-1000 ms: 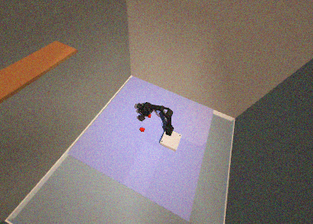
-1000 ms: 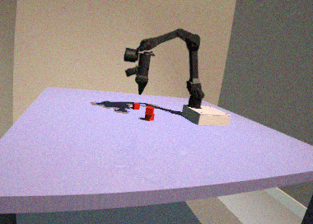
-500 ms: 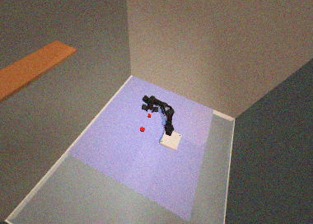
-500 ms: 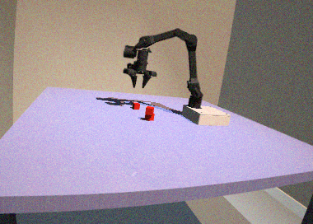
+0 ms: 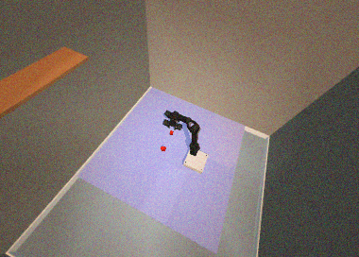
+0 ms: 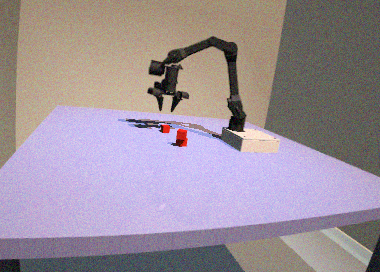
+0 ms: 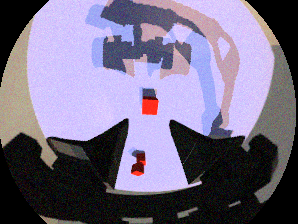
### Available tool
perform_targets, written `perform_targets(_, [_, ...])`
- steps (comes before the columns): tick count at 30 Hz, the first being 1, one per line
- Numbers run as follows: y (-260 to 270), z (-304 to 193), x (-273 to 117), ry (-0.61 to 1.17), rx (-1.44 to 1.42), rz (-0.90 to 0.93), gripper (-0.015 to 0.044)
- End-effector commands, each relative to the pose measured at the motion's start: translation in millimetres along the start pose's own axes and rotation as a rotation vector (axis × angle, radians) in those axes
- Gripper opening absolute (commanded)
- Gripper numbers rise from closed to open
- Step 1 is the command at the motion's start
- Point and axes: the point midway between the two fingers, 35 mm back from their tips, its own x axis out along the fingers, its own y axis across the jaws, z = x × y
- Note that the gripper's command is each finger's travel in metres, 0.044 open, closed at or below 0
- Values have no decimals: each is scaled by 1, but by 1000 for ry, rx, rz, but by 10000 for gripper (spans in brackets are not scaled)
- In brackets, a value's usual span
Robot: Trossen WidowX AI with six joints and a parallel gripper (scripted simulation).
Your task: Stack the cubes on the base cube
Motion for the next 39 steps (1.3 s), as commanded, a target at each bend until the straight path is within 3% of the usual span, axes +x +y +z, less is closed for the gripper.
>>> perform_targets(1, [-5,-4,32,14,7,-18,265])
perform_targets(35, [-7,-4,81,15,7,-18,265])
perform_targets(39, [-7,-4,81,15,7,-18,160])
